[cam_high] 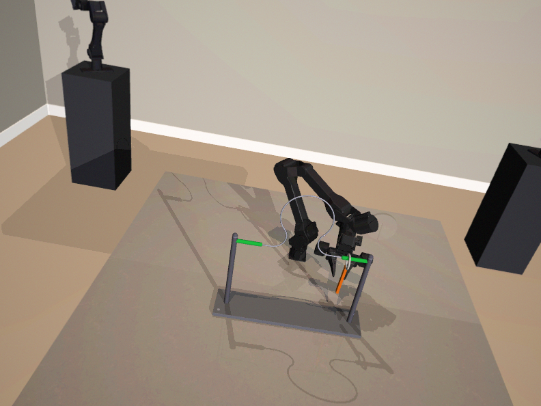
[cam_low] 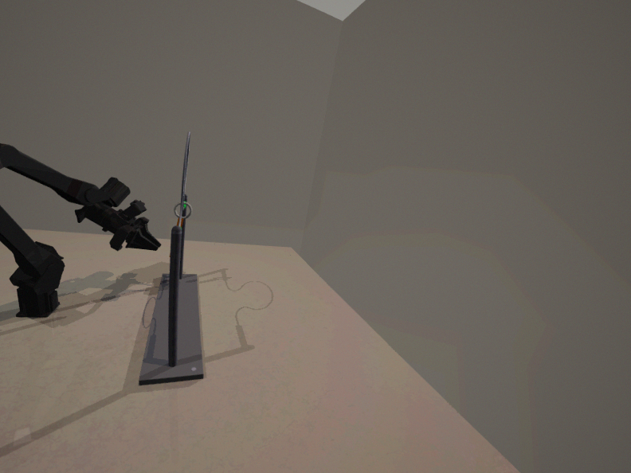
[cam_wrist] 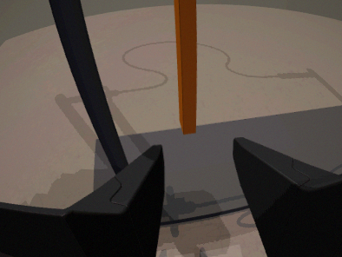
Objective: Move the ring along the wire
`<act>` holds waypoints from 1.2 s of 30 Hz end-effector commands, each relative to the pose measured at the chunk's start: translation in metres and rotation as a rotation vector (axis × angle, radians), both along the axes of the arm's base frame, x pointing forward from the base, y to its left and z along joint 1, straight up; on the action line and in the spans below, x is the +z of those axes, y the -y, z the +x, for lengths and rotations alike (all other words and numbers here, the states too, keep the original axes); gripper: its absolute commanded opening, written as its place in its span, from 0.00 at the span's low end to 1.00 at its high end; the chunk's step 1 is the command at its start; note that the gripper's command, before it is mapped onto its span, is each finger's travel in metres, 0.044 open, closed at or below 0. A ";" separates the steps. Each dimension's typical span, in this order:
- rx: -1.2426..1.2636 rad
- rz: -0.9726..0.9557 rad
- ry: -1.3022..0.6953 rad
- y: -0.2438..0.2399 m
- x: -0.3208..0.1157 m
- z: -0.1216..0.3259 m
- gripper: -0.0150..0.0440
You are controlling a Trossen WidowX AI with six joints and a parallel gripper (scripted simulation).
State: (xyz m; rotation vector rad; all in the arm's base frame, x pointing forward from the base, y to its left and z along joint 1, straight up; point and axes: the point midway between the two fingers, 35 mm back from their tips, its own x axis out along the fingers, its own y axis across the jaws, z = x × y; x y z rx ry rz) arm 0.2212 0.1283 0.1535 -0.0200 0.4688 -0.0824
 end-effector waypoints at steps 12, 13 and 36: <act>-0.004 0.002 0.006 0.001 0.004 -0.004 0.53; -0.004 0.002 0.006 0.001 0.004 -0.004 0.53; 0.004 0.000 0.013 -0.001 0.024 -0.040 1.00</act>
